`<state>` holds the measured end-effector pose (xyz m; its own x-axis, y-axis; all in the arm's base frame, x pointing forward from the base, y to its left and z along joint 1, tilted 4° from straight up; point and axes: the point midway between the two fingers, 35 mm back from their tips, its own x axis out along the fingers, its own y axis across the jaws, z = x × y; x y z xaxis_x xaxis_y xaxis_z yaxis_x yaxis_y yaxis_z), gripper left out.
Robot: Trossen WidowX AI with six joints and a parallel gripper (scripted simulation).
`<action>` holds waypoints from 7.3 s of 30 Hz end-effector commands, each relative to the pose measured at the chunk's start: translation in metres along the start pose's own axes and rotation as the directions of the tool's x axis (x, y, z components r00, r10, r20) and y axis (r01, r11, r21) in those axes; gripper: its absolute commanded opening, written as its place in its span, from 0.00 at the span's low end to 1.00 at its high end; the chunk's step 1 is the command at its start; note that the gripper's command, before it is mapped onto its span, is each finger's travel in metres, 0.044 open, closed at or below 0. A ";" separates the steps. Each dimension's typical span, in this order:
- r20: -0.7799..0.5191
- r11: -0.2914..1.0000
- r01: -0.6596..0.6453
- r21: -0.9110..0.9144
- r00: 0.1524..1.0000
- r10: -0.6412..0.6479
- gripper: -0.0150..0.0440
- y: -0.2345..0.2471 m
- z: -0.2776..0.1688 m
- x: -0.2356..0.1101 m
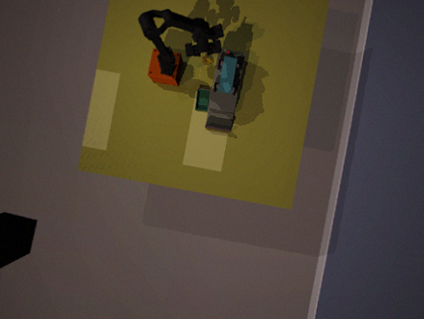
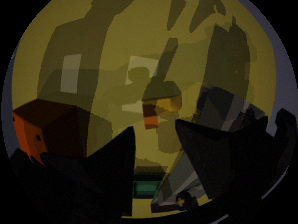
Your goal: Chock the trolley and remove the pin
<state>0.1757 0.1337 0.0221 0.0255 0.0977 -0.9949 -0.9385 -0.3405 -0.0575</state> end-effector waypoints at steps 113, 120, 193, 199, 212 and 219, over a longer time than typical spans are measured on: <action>-0.006 0.948 -0.003 0.317 1.000 0.005 0.25 0.001 -0.001 -0.095; -0.006 0.844 0.000 0.536 1.000 0.004 0.25 0.001 -0.001 -0.095; -0.012 -0.996 0.006 0.085 1.000 0.005 0.25 0.001 -0.001 -0.095; -0.013 -0.993 0.004 -0.116 1.000 0.006 0.25 0.001 0.000 -0.095; -0.014 -0.955 0.003 -0.296 1.000 0.007 0.25 0.000 -0.001 -0.095; -0.016 -0.955 0.002 -0.296 1.000 0.007 0.25 0.001 -0.022 -0.094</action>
<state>0.1781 0.1124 0.1146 0.0228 0.0828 -0.9963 0.9985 0.0479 0.0268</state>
